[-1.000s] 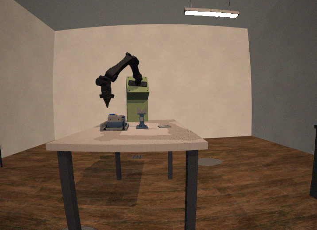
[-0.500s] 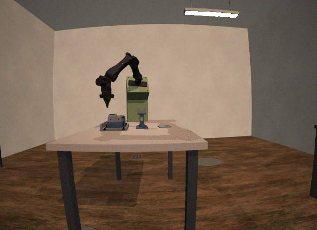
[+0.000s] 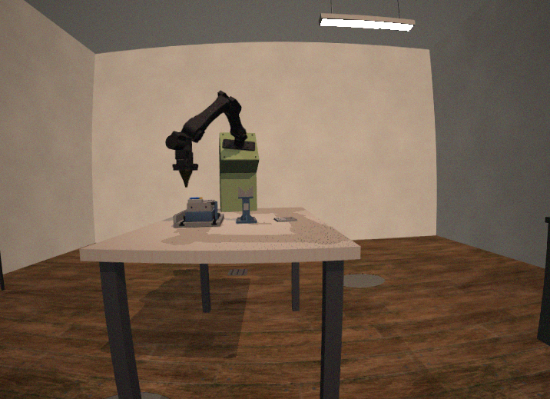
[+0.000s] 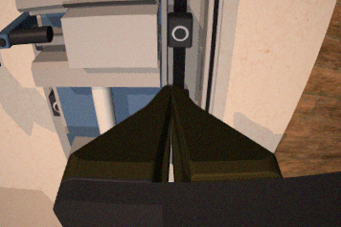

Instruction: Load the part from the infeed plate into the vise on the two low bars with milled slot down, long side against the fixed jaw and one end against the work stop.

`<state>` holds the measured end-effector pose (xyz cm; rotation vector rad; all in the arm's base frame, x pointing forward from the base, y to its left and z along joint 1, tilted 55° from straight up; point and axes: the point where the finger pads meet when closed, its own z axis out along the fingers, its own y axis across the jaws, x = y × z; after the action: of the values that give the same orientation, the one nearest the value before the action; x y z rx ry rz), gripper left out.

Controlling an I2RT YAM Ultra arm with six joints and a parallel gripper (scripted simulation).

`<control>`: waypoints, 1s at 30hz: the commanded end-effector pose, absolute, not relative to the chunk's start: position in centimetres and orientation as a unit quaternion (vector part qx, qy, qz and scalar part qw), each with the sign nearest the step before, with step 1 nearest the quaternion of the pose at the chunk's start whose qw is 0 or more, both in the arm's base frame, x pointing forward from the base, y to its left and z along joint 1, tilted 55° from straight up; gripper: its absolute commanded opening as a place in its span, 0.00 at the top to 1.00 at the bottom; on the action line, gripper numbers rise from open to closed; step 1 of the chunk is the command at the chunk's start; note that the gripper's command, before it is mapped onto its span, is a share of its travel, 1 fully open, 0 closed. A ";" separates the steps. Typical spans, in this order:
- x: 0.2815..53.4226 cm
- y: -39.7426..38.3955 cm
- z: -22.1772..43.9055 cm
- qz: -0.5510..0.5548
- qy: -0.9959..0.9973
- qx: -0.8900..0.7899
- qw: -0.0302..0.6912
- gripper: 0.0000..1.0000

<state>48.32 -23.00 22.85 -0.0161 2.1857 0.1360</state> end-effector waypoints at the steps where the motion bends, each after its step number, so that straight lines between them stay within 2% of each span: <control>1: 48.3 -24.3 23.6 0.047 0.884 0.003 0.466 1.00; 6: 48.6 -24.1 24.7 0.039 0.878 -0.004 0.478 1.00; 22: 50.6 -23.7 22.6 0.045 0.882 -0.004 0.470 1.00; 23: 50.2 -24.1 24.0 0.036 0.876 -0.003 0.480 1.00; 30: 51.6 -23.6 21.9 0.045 0.882 -0.003 0.470 1.00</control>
<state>50.93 -22.68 20.96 -0.0151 2.1912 0.1383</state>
